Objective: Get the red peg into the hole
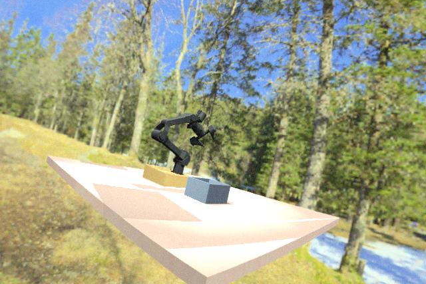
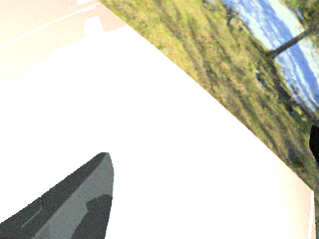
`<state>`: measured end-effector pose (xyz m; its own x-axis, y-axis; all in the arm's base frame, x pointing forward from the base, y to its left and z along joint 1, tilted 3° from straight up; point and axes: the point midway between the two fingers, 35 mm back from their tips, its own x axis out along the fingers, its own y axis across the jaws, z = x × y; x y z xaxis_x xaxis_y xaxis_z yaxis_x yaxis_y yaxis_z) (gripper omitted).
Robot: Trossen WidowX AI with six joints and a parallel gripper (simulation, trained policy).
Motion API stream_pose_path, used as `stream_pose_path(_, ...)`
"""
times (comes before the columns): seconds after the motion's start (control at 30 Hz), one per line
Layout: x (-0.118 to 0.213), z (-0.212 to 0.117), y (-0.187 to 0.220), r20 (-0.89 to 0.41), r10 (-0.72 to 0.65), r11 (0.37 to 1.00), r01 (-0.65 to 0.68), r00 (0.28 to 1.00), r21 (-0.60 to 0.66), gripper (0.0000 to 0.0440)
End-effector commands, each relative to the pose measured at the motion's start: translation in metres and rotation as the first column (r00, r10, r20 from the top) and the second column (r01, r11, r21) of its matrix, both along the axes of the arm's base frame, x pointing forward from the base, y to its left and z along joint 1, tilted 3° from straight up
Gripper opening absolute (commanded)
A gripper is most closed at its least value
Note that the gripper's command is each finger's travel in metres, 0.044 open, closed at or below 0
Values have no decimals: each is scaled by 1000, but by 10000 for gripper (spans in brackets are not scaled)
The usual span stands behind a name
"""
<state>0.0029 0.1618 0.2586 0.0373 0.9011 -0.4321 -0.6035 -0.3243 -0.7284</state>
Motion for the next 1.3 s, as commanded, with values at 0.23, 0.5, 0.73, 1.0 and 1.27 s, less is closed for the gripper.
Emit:
stream_pose_path(0.23, 20, 12, 9, -174, -204, 978, 207, 963, 2, 440)
stream_pose_path(0.5, 41, 3, 14, -335, -403, 913, 398, 852, -86, 440)
stream_pose_path(0.73, 59, -9, 16, -448, -558, 822, 539, 699, -182, 440)
stream_pose_path(1.0, 79, -24, 14, -540, -696, 685, 663, 473, -302, 440)
stream_pose_path(1.27, 98, -40, 9, -591, -779, 522, 740, 210, -424, 440)
